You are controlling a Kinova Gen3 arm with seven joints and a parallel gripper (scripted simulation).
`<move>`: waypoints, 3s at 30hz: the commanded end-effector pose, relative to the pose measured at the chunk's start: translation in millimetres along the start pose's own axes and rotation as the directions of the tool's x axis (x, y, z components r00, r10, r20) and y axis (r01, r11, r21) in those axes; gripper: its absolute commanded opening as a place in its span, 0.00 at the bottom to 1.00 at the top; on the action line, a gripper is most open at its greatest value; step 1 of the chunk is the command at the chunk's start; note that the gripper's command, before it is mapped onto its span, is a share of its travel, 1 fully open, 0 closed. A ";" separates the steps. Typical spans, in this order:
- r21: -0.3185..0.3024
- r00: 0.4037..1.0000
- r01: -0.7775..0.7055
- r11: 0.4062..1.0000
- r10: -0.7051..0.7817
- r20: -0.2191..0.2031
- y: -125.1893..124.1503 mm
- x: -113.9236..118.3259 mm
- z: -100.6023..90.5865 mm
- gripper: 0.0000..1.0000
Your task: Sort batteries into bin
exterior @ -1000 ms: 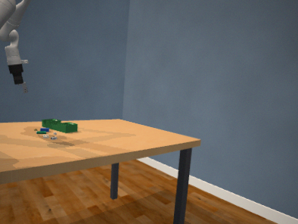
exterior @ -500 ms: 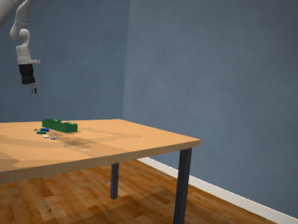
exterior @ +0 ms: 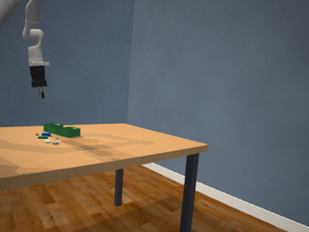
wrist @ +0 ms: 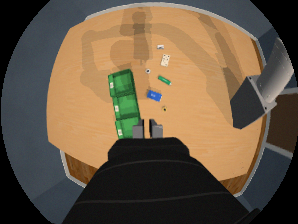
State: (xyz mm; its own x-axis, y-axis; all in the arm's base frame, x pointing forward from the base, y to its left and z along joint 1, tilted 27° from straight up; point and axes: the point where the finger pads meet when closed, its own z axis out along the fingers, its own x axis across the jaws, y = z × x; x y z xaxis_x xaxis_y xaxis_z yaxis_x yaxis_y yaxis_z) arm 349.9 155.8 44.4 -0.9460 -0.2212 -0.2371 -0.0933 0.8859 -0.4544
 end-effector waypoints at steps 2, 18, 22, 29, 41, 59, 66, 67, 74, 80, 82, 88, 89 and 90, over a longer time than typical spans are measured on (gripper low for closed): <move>0.002 0.988 -0.156 0.988 0.156 -0.009 -18.7 -2.7 -1.4 0.31; 0.064 0.656 -0.751 0.658 0.753 -0.045 -83.6 5.5 1.8 0.31; 0.087 0.494 -0.864 0.495 0.869 -0.044 -94.0 7.6 2.1 0.31; 0.126 0.167 -0.977 0.169 0.986 -0.027 -121.7 13.6 2.7 0.31; 0.155 -0.129 -0.980 -0.127 0.992 0.001 -131.7 15.8 2.9 0.31; 0.122 -0.695 -0.702 -0.702 0.712 0.094 -119.3 -51.9 86.5 0.31; 0.095 -0.848 -0.508 -0.856 0.517 0.121 -114.5 -77.9 118.7 0.31; 0.089 -0.872 -0.465 -0.881 0.473 0.126 -113.5 -83.1 125.1 0.31; 0.040 -0.979 -0.138 -0.990 0.142 0.149 -110.1 -101.7 148.1 0.31; -0.006 -0.976 0.157 -0.988 -0.156 0.154 -110.1 -101.7 148.1 0.31; -0.013 -0.967 0.206 -0.978 -0.206 0.154 -110.1 -101.7 148.1 0.31; -0.051 -0.886 0.439 -0.897 -0.441 0.146 -110.1 -101.7 148.1 0.31; -0.058 -0.863 0.482 -0.874 -0.485 0.143 -110.1 -101.7 148.2 0.31; -0.065 -0.837 0.525 -0.849 -0.529 0.140 -110.1 -101.7 148.2 0.31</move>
State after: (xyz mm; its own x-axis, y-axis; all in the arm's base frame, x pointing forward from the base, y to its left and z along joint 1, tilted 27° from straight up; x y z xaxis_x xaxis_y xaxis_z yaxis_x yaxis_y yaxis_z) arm 505.4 17.0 -6.6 0.9003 -0.3114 0.3042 -0.4043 -0.8571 0.3192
